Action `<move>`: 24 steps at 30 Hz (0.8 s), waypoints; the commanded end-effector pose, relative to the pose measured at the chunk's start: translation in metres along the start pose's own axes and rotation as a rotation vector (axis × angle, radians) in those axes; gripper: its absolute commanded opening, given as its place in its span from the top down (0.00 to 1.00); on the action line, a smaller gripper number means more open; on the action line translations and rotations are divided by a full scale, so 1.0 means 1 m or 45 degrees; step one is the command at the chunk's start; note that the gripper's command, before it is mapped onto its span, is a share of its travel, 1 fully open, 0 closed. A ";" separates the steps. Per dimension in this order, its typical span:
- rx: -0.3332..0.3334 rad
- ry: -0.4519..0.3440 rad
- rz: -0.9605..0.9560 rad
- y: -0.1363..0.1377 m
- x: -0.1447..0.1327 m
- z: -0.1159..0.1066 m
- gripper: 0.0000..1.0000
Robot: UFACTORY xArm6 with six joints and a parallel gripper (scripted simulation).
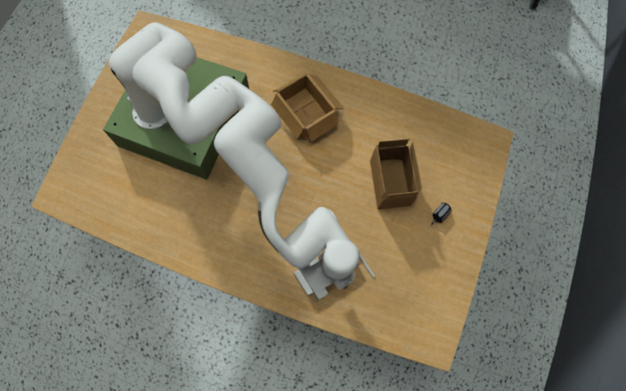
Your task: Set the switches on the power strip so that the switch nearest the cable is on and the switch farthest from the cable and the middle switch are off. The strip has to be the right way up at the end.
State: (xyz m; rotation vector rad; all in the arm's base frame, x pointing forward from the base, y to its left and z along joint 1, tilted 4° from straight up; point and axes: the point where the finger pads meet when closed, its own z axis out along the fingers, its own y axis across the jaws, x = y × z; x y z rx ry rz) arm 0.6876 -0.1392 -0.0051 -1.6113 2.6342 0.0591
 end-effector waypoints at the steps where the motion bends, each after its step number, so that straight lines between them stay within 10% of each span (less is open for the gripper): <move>1: 0.009 -0.002 0.000 -0.002 -0.001 -0.001 1.00; 24: 0.009 -0.002 0.000 -0.003 -0.001 0.024 1.00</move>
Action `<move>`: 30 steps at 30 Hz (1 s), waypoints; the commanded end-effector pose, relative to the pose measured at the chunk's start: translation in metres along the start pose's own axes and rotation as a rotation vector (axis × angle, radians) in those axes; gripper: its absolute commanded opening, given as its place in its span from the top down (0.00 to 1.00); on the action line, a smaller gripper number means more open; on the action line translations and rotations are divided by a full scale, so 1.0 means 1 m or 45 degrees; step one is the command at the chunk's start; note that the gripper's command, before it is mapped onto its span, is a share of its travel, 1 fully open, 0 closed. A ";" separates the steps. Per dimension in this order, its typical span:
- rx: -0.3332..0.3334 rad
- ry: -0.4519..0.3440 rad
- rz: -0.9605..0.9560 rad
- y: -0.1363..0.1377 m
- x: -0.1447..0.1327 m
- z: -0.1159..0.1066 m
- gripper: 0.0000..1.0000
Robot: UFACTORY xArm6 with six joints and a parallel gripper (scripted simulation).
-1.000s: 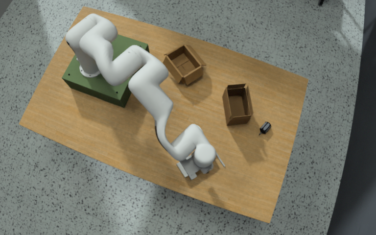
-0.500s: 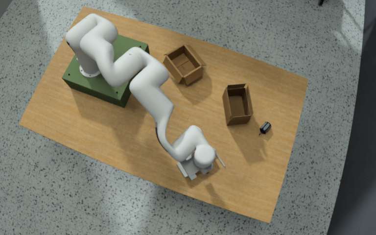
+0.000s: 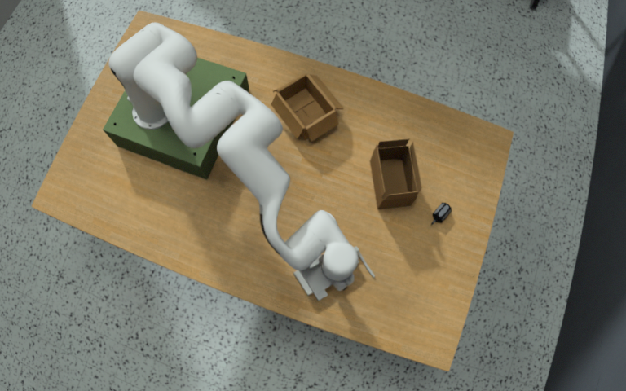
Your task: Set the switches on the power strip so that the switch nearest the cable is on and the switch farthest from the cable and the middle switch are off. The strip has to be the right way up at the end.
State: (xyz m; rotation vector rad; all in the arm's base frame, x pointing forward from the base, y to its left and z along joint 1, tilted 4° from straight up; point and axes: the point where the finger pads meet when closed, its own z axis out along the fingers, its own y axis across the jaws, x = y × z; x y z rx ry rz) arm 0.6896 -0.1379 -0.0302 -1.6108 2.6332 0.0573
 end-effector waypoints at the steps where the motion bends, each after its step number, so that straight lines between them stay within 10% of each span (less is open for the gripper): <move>1: 0.007 -0.002 0.000 -0.002 -0.001 -0.001 1.00; 30: 0.007 -0.002 0.000 -0.002 -0.001 0.003 1.00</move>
